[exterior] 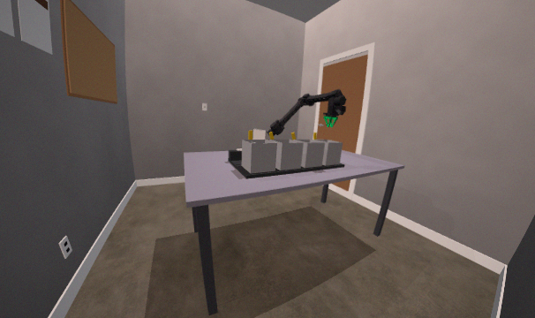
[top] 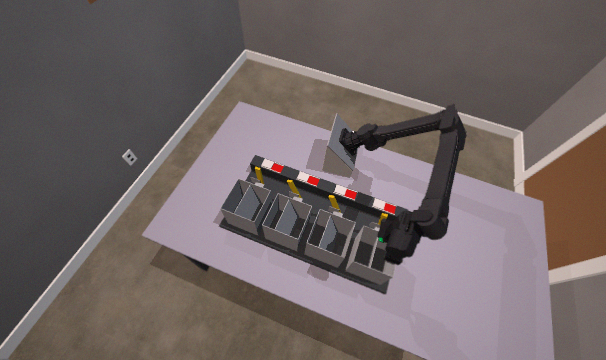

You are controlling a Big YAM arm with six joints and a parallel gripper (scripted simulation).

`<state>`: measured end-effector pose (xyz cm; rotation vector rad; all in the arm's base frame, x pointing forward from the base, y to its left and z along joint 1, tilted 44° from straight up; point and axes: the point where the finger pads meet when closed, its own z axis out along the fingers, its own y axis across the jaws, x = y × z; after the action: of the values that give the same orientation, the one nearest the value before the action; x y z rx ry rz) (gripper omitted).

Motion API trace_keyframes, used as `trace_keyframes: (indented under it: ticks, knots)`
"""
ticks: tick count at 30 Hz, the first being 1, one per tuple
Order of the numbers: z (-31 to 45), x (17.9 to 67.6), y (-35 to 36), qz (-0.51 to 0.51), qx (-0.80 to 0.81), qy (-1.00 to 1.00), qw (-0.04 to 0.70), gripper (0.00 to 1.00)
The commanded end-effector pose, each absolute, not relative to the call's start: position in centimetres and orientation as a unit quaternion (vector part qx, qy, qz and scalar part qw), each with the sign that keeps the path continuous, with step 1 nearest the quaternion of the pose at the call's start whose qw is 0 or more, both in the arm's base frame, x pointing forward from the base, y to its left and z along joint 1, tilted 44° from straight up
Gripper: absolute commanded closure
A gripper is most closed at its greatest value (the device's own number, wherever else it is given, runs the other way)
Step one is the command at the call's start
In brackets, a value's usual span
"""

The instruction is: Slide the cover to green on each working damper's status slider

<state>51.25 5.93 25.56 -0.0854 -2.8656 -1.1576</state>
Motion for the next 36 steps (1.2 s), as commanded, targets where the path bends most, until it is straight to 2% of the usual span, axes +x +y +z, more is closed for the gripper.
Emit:
trace_keyframes:
  ticks: [1,15,25,36]
  knots:
    - [25.7,51.3,5.7,-0.374,-0.036,-0.926,0.026,0.64]
    - [26.3,50.6,4.9,-0.378,-0.034,-0.925,0.007,0.64]
    - [23.9,39.4,5.6,-0.432,-0.031,-0.901,0.005,0.64]
    - [23.2,38.9,6.8,-0.435,-0.02,-0.9,0.023,0.64]
